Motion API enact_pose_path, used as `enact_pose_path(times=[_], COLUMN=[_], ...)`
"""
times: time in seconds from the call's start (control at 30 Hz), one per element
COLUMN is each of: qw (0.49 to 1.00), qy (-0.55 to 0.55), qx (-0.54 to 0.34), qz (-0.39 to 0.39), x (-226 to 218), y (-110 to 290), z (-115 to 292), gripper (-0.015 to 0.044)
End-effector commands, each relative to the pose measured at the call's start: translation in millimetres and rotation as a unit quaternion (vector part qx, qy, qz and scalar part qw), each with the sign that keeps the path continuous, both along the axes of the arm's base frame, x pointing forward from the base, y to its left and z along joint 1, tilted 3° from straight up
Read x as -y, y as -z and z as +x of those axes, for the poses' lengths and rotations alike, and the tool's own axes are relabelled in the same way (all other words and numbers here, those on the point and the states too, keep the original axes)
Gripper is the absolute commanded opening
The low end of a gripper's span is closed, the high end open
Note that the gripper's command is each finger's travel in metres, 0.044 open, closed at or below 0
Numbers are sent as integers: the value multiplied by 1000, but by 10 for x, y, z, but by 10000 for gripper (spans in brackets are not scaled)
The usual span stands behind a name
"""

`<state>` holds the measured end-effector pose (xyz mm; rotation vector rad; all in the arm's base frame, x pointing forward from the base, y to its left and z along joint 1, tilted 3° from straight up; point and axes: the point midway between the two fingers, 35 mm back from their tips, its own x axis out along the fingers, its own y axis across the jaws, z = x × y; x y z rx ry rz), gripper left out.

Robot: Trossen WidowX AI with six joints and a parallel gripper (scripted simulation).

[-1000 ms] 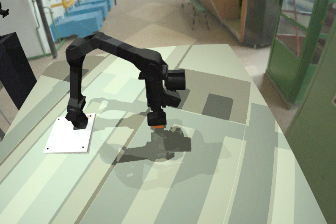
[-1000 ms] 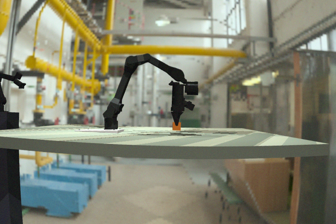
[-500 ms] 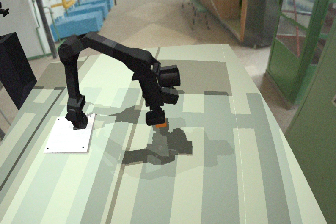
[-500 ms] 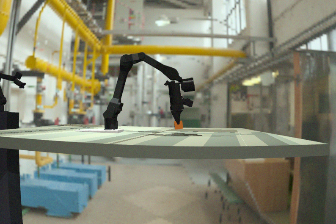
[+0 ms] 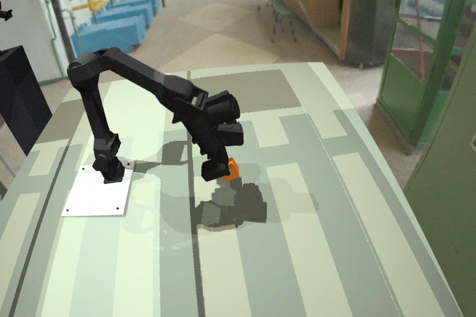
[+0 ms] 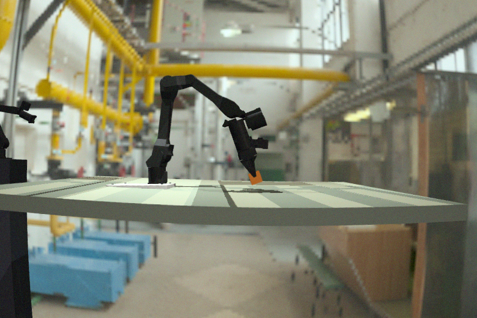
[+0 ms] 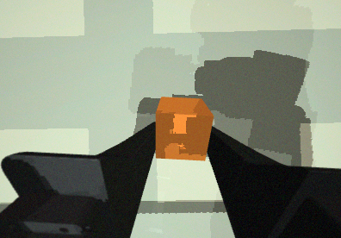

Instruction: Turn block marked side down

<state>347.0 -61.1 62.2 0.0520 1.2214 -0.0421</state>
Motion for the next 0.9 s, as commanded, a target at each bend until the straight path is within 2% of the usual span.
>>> enact_pose_path(times=[0.0,0.33,0.87], qw=[1000,997,980], qy=[0,-1,-12], qx=[30,80,198], qz=[0,-4,-13], x=[-9,-14,-22], y=[-14,-13,264], z=[-6,-38,59], gripper=[0,0,0])
